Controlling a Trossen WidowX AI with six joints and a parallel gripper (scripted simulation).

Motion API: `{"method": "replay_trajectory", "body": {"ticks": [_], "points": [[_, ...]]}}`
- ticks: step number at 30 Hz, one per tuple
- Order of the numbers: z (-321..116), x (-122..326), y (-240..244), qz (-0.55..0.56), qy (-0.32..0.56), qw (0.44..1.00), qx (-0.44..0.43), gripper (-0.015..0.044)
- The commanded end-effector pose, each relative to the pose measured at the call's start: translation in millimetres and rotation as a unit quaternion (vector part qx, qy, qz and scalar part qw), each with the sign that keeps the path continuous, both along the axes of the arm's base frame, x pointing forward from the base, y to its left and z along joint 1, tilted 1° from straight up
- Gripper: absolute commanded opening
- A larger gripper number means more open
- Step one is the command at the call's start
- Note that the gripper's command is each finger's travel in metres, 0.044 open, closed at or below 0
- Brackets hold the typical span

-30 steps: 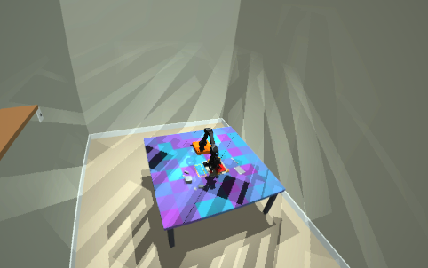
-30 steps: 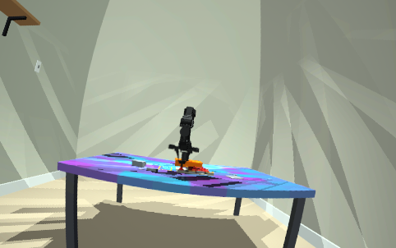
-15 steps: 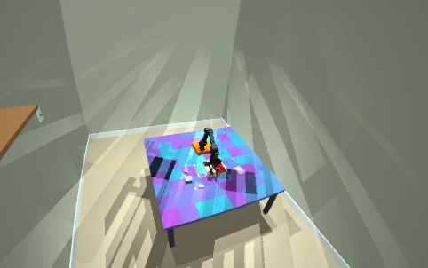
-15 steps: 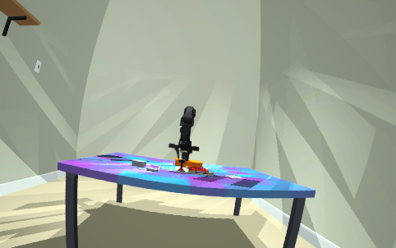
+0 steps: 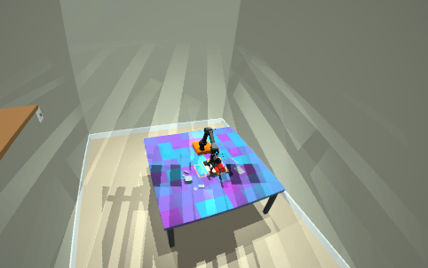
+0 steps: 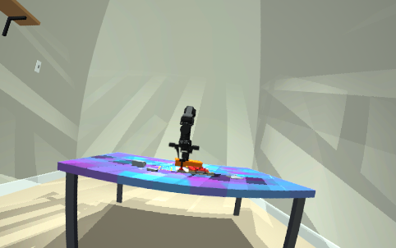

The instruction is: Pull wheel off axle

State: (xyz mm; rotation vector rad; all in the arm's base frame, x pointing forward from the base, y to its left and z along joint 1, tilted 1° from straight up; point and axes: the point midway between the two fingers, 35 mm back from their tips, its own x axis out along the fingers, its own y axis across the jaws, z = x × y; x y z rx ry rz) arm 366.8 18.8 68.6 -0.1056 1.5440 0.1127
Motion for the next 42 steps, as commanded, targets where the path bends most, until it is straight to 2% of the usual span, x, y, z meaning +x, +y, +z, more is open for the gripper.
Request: {"method": "replay_trajectory", "body": {"ticks": [1, 11, 15, 34, 42], "points": [[3, 0, 0, -0.001, -0.001, 1.000, 0.001, 0.0000], [36, -3, -1, -0.001, -0.001, 1.000, 0.002, 0.0000], [28, -3, -2, -0.001, 0.002, 1.000, 0.000, 0.0000], [35, -43, -103, -0.001, 0.001, 1.000, -0.004, 0.0000], [31, -48, -110, -0.001, 0.001, 1.000, -0.004, 0.0000]]}}
